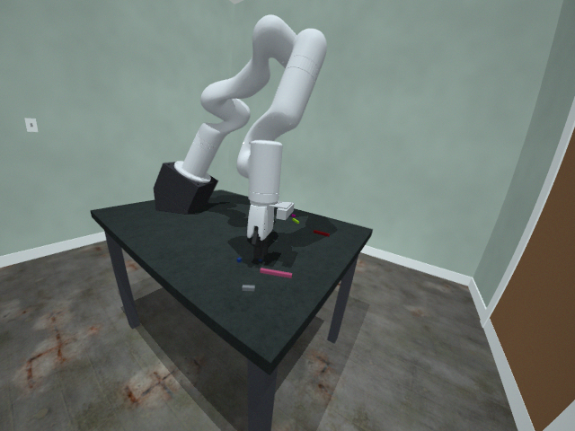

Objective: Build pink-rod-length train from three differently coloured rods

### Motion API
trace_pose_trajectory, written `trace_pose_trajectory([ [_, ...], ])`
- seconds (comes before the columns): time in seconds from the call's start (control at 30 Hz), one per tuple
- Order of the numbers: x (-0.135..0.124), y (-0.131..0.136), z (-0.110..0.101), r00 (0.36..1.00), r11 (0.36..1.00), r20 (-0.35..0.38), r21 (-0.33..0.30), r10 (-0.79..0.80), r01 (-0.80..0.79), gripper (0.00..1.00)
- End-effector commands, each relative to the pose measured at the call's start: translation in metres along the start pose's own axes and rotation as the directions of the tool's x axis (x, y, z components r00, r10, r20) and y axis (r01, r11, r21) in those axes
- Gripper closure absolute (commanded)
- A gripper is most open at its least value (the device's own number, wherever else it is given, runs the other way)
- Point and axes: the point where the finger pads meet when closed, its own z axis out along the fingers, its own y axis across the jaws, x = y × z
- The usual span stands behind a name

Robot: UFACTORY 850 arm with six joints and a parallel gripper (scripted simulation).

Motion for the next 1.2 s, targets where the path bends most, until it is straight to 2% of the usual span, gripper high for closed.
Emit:
trace_pose_trajectory([
  [0.0,0.001,0.001,-0.001,1.0,1.0,-0.001,-0.001,0.0,0.0,0.76],
  [1.17,0.001,0.001,0.014,1.0,1.0,-0.001,-0.001,0.0,0.0,0.76],
])
